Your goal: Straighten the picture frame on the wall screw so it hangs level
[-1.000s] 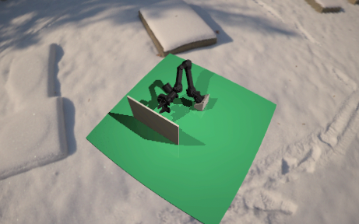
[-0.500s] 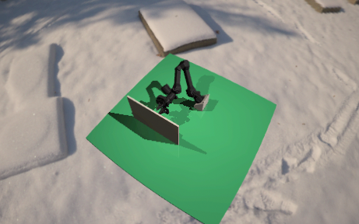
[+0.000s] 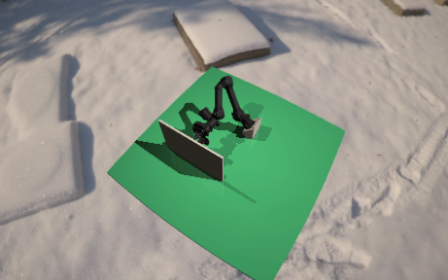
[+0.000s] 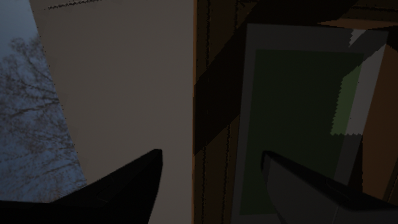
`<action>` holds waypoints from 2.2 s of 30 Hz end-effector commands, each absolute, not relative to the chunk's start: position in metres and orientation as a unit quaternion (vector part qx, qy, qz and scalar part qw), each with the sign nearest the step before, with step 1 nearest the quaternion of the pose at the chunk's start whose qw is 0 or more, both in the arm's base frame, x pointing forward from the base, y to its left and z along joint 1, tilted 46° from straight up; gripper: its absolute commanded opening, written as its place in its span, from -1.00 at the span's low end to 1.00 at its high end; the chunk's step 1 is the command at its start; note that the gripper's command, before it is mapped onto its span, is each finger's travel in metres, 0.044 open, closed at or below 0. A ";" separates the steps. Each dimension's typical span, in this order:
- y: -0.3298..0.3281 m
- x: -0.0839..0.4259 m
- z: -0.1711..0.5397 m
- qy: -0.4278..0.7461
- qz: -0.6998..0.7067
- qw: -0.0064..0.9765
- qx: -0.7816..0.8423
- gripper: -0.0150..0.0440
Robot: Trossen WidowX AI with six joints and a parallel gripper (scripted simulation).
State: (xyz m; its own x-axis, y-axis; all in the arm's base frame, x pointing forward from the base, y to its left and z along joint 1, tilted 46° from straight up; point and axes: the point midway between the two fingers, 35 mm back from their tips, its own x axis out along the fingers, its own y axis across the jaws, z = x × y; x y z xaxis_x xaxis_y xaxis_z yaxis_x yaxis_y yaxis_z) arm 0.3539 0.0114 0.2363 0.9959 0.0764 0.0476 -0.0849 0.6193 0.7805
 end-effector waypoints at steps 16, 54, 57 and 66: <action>0.011 0.358 0.237 -0.007 0.043 0.900 0.434 0.39; 0.011 0.358 0.237 -0.007 0.043 0.900 0.434 -0.49; 0.011 0.358 0.237 -0.007 0.043 0.900 0.434 -0.49; 0.012 0.357 0.239 -0.006 0.043 0.900 0.434 -0.49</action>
State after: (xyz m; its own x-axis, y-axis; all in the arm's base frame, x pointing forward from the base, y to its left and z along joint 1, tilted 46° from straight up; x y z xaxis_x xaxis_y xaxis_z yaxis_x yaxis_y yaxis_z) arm 0.3574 0.0116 0.2374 0.9962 0.0725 0.0484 -0.0830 0.6192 0.7808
